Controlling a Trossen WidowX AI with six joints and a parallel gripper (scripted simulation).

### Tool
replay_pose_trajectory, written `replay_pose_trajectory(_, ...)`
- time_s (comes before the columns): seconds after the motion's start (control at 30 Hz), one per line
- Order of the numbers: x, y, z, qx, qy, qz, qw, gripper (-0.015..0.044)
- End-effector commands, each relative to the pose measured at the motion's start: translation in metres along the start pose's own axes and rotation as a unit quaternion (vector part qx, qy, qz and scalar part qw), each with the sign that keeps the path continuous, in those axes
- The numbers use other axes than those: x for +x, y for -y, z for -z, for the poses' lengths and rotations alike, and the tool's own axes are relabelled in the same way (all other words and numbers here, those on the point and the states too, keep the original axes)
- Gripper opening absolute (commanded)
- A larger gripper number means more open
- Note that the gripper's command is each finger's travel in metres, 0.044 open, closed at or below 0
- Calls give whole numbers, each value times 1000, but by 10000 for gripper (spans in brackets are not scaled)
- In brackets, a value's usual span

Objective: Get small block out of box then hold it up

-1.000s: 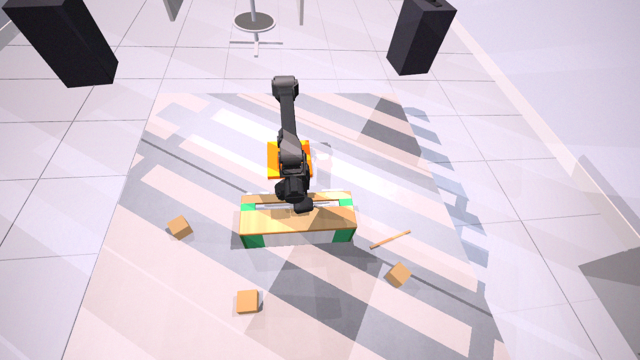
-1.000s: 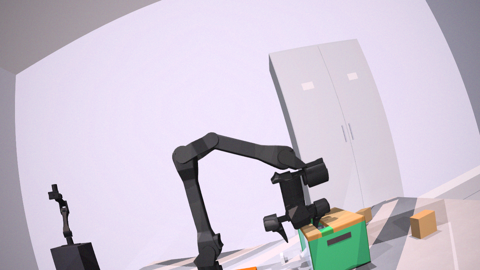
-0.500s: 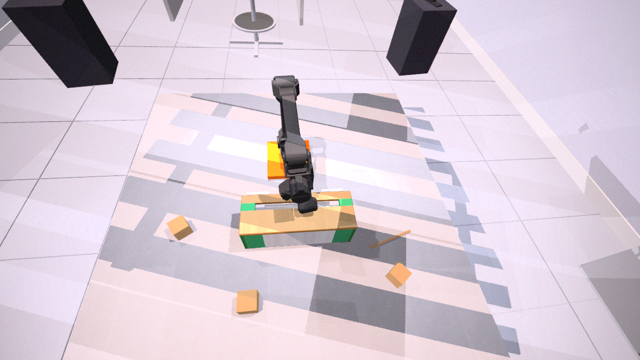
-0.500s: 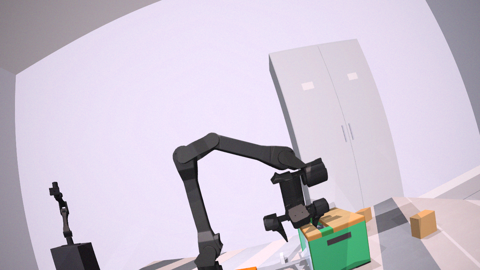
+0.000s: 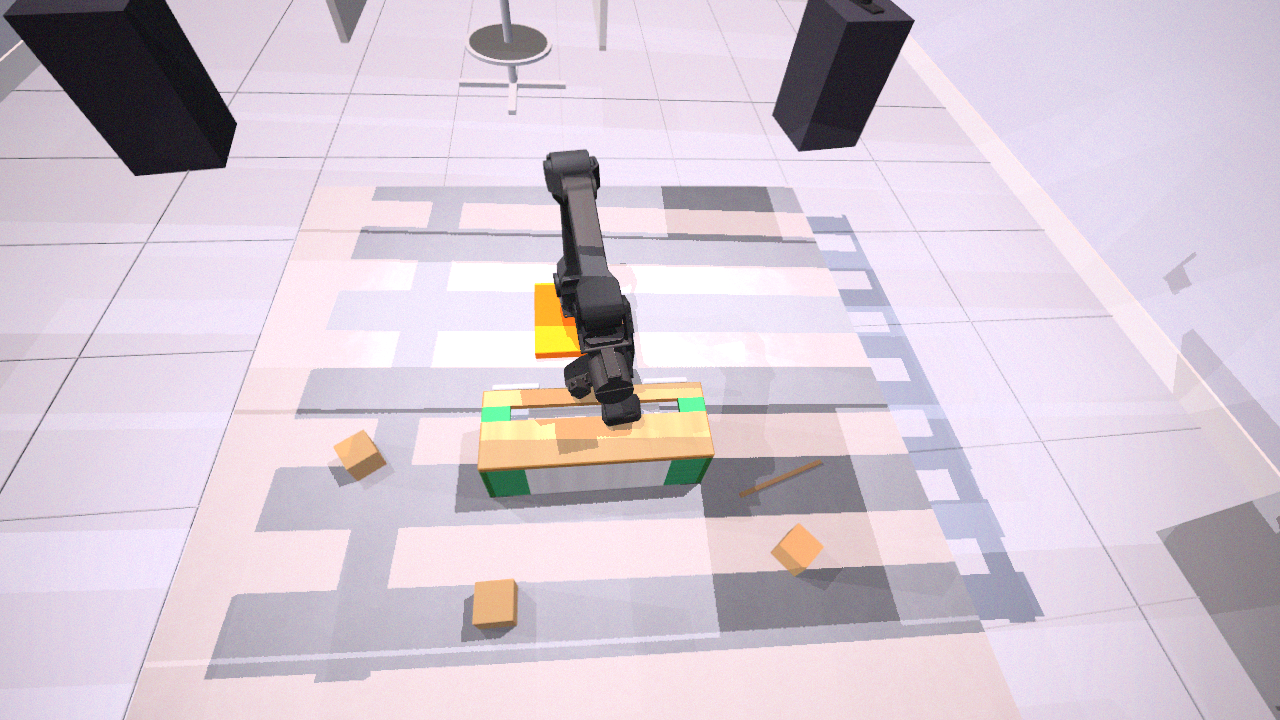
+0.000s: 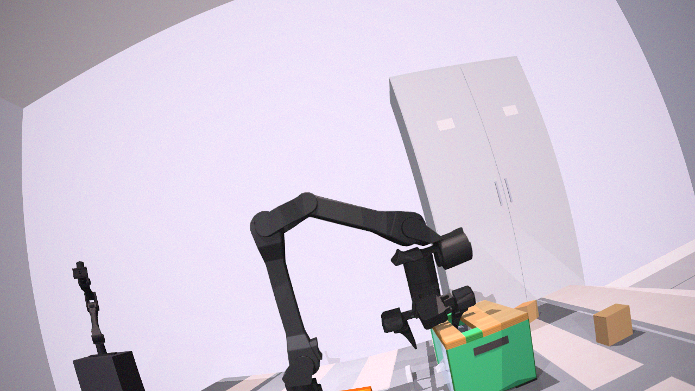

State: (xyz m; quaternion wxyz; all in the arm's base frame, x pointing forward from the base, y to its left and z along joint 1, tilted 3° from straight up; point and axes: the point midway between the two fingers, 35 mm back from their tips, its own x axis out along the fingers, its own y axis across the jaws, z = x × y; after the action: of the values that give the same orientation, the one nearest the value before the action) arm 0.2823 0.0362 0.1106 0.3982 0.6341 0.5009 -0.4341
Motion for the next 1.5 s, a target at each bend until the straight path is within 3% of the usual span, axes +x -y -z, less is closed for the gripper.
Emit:
replay_pose_trajectory(0.0,3,0,11,-10,-9,0,1000,400)
replay_pose_trajectory(1.13,18,1,57,-10,-12,0,1000,400)
replay_pose_trajectory(1.47,-43,2,74,-13,-14,0,1000,400)
